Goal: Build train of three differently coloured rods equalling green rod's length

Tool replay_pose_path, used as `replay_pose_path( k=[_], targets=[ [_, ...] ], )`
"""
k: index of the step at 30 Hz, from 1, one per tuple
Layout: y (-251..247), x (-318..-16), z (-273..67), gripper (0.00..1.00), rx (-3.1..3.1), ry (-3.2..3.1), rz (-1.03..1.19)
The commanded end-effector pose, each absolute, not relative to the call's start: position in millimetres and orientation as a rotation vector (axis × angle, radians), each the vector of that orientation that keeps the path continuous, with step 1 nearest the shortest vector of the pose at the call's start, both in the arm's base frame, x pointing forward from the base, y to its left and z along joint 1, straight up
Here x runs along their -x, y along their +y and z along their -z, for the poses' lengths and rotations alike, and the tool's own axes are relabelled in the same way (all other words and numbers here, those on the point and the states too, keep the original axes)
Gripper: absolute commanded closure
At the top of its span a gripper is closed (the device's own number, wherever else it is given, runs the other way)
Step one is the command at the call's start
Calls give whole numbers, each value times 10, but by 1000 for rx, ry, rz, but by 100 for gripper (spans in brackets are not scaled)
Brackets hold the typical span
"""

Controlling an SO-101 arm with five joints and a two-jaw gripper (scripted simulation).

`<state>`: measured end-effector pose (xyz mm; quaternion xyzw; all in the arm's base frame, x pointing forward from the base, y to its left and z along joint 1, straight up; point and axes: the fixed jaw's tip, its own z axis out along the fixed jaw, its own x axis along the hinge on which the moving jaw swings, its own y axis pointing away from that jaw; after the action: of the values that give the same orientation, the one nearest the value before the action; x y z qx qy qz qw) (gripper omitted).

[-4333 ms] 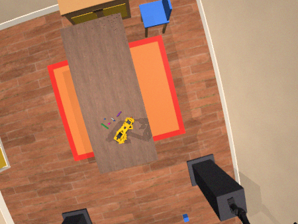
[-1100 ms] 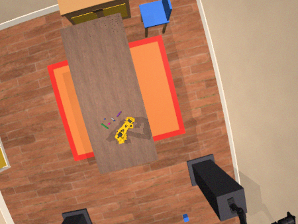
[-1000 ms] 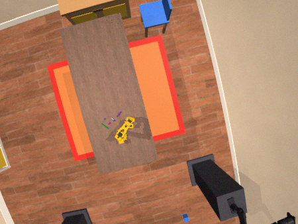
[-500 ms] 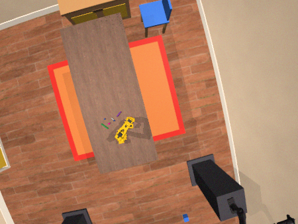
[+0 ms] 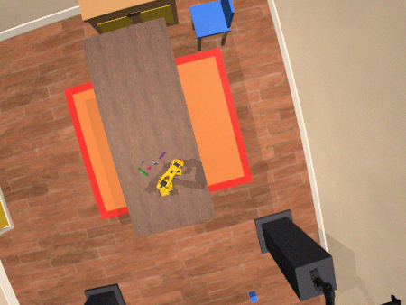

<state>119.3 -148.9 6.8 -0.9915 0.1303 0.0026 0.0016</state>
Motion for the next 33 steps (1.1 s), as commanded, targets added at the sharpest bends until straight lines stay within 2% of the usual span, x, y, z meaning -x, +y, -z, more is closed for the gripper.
replay_pose_path(
  k=[1,33],
  targets=[
    [-1570,-1254,-171,100,3156,415,74],
    [-1566,-1258,-231,100,3155,415,74]
  ],
)
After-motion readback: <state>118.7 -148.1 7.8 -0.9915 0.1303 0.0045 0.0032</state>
